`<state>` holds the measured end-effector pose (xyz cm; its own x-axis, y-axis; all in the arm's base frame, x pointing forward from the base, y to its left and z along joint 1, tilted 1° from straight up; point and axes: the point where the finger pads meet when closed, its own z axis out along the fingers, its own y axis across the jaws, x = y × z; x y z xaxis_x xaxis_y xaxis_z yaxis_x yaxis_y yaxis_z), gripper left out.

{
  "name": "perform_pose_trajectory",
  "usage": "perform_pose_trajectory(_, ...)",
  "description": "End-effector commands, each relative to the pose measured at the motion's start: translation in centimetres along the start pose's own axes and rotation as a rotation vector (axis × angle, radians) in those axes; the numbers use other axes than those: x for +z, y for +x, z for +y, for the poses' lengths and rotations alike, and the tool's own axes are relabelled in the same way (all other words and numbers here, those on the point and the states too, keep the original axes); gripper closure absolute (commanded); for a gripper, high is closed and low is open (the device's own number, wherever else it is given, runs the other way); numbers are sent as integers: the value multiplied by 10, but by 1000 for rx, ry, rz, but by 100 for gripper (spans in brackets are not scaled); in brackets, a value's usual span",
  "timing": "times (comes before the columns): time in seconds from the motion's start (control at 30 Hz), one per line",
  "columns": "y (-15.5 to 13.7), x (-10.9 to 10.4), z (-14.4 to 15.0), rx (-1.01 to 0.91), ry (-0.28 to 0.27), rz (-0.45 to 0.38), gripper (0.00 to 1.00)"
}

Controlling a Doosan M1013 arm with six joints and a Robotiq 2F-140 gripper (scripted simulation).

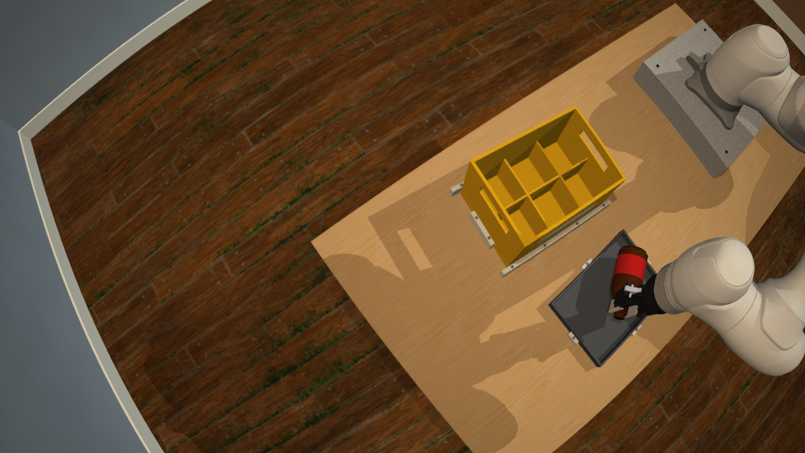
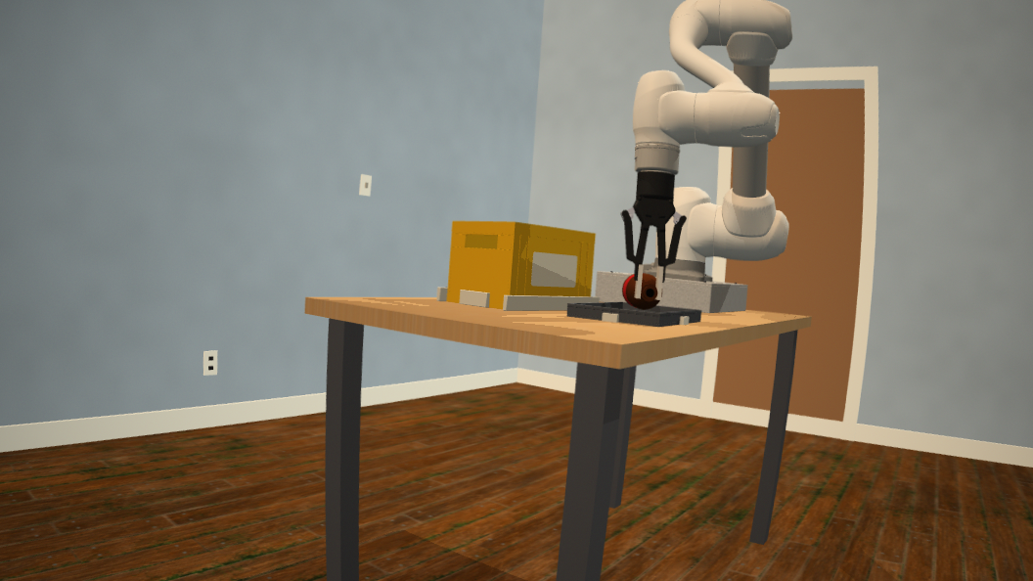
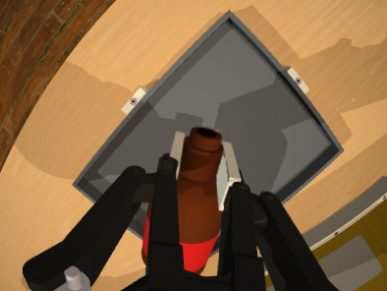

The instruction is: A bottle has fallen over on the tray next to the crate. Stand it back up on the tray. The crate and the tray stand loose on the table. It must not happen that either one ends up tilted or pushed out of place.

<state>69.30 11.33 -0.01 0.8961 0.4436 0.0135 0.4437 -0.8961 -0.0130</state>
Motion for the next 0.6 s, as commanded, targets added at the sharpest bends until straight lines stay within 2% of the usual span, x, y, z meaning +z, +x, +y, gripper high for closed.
perform_pose_trajectory(0.0, 3, -9, -3, 4, 1, 3, 90)
perform_pose_trajectory(0.57, 3, -31, -3, 4, 1, 3, 90)
